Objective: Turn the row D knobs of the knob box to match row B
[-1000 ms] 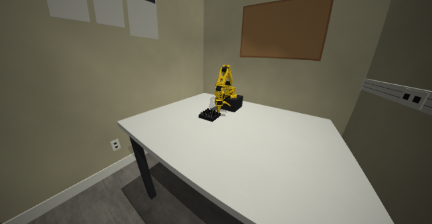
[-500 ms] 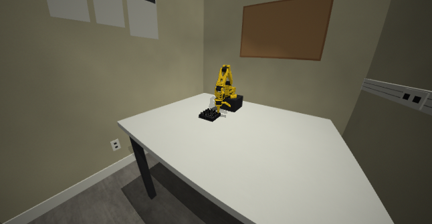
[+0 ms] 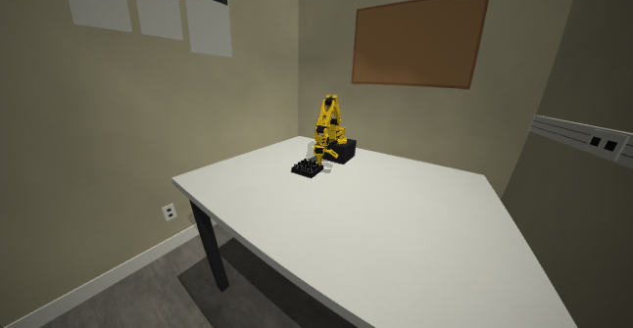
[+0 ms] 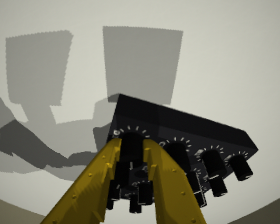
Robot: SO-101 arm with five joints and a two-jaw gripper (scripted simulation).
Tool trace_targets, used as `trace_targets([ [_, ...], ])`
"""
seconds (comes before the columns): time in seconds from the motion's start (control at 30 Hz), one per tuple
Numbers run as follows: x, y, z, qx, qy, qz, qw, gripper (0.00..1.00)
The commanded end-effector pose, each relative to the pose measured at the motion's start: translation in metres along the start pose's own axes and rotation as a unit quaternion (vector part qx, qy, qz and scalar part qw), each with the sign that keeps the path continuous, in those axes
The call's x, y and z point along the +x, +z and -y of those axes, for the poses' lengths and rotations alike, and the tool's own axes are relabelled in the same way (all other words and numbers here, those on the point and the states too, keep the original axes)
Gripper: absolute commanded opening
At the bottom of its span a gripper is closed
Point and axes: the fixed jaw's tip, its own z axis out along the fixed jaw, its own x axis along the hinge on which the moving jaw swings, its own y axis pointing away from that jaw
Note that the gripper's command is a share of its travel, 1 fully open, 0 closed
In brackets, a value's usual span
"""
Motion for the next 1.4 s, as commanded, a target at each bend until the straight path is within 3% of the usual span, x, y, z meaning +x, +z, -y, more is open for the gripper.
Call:
trace_targets([
  [0.0, -0.0014, -0.0009, 0.0002, -0.003, 0.027, 0.003, 1.000, 0.01],
  [0.6, -0.0029, -0.0009, 0.0005, -0.003, 0.158, 0.002, 0.988, 0.01],
  [1.37, -0.0048, -0.0010, 0.0015, -0.003, 0.335, 0.002, 0.942, 0.01],
])
